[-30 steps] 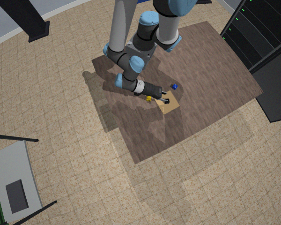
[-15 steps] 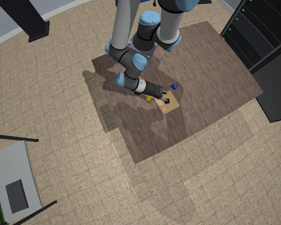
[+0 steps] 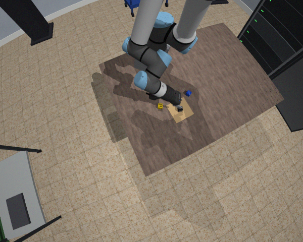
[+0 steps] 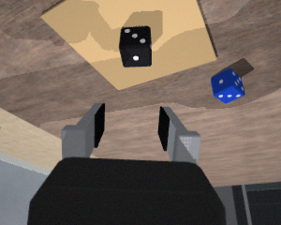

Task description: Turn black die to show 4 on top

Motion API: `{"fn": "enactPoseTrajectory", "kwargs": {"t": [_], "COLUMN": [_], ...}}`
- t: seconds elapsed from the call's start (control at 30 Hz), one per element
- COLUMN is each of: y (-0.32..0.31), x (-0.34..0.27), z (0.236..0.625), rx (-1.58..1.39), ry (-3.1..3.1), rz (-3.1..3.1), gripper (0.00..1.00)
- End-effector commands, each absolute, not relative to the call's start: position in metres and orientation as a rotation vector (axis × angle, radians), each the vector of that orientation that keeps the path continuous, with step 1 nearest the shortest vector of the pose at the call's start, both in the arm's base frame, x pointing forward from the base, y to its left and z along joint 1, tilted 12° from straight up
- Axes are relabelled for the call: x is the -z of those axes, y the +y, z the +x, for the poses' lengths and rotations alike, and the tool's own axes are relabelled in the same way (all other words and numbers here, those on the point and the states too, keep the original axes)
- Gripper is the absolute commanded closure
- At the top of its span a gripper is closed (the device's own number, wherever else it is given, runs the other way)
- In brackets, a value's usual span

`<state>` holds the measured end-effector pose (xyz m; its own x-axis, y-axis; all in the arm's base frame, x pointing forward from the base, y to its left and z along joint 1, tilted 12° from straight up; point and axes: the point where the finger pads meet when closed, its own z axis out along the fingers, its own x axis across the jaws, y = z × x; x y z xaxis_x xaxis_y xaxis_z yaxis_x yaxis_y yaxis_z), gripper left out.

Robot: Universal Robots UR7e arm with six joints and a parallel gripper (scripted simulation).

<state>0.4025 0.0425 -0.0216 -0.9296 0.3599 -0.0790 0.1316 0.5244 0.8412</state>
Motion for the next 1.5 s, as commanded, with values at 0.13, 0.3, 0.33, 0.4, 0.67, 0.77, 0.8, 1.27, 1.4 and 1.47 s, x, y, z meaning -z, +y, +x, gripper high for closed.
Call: {"fn": "enactPoseTrajectory", "kwargs": {"t": [0.13,0.3,0.33,0.4,0.67,0.77,0.8,1.27,1.4,1.47], "y": [0.05,0.053,0.055,0.056,0.062,0.063,0.064,0.07,0.071,0.071], "x": [0.017,0.014,0.013,0.011,0.005,0.004,0.004,-0.003,-0.004,-0.004], "z": [0.404,0.405,0.406,0.406,0.408,0.409,0.409,0.412,0.412,0.412], "rx": [-1.076,-0.943,-0.897,-0.85,-0.604,-0.568,-0.534,-0.277,-0.267,-0.265], "ry": [2.69,2.755,2.775,2.791,2.885,2.897,2.907,2.969,2.97,2.97], "rz": [0.482,0.5,0.506,0.513,0.54,0.543,0.547,0.569,0.57,0.57], "gripper": [0.13,0.13,0.13,0.13,0.13,0.13,0.13,0.13,0.13,0.13]}}
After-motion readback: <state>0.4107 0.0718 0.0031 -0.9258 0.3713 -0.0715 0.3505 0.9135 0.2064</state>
